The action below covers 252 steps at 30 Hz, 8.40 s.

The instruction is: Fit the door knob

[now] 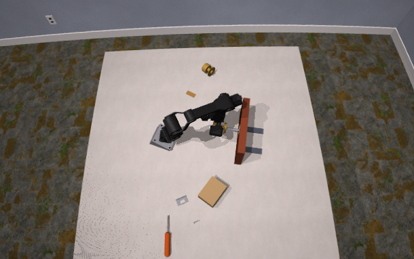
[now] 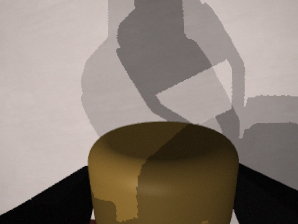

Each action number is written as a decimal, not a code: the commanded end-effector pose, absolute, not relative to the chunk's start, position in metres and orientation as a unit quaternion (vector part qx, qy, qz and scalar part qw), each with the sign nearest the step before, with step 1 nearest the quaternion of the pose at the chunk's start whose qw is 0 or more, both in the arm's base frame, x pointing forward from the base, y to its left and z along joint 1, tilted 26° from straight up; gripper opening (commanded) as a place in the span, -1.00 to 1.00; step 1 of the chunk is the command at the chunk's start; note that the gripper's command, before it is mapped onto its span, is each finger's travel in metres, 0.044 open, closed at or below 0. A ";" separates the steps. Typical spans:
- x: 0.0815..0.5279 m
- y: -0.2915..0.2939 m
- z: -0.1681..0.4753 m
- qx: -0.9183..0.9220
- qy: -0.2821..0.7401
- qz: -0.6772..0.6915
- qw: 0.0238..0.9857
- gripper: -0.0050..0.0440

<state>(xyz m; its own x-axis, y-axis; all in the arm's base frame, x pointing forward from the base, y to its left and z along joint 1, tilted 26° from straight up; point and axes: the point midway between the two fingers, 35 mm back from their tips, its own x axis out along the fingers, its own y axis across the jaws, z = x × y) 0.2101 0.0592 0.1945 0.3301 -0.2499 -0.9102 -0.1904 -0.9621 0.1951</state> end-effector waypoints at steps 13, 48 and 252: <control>0.213 0.061 0.198 0.820 -0.131 -0.557 0.028 -0.80; 0.220 0.060 0.202 0.821 -0.129 -0.555 0.029 -0.80; 0.277 0.054 0.226 0.817 -0.132 -0.560 0.030 -0.21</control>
